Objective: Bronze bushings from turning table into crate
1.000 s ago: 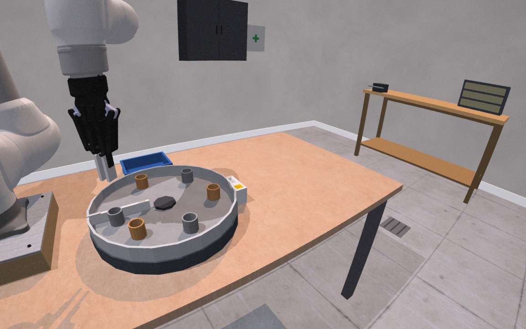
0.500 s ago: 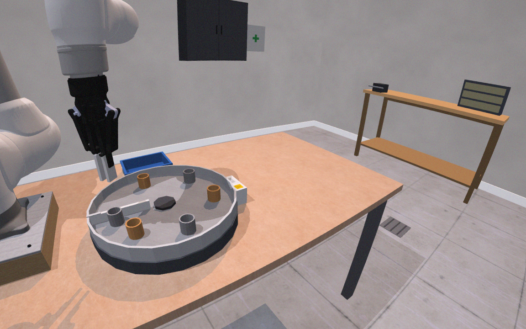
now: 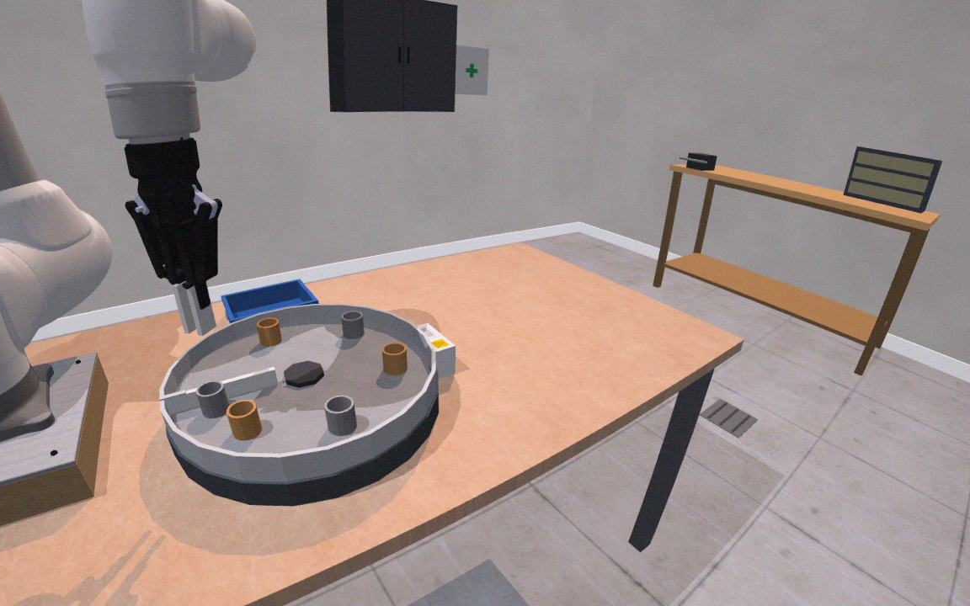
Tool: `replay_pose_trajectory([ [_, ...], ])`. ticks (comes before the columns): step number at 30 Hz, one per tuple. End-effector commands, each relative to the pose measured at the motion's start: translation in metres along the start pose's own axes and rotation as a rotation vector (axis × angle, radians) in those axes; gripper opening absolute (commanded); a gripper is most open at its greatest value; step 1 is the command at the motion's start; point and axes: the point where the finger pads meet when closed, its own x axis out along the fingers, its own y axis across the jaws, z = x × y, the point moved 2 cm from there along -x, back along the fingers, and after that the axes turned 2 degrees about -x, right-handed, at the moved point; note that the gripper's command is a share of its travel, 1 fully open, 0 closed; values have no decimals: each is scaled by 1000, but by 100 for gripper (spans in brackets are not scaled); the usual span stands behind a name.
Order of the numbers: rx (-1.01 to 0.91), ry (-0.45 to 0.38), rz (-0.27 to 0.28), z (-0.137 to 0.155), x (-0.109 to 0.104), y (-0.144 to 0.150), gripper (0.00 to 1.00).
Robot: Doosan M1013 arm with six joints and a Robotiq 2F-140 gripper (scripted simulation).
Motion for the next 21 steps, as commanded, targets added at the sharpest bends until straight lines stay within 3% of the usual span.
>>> replay_pose_trajectory([
  [1,0,0,0,0,0,0,10],
  [21,0,0,0,0,0,0,10],
])
